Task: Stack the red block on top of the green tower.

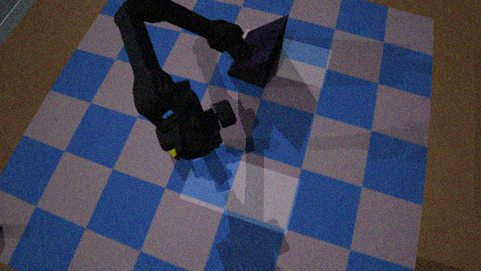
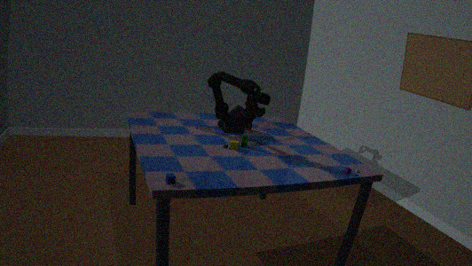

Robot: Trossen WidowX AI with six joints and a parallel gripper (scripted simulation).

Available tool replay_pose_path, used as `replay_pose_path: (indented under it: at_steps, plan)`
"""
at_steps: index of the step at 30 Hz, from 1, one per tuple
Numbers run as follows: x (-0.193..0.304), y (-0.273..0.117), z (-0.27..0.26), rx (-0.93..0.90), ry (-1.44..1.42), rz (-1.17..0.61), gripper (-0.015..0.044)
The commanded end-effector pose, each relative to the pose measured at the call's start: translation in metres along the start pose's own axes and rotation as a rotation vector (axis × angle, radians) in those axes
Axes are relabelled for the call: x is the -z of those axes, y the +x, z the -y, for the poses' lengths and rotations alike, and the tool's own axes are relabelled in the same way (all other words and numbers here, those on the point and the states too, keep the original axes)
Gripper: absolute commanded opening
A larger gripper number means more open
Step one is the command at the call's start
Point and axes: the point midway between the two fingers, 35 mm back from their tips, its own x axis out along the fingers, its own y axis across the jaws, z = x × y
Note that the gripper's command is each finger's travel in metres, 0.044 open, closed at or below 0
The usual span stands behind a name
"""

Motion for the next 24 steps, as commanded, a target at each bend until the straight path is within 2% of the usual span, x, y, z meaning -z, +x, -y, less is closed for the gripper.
replay_pose_path:
  at_steps: [1, 11, 24]
  plan:
    - [0.002, 0.008, 0.002, 0.003, 0.001, 0.002, 0.0]
    - [0.005, 0.036, 0.004, 0.004, 0.002, 0.001, 0.0]
    - [0.005, 0.037, 0.004, 0.005, 0.002, 0.001, 0.0]
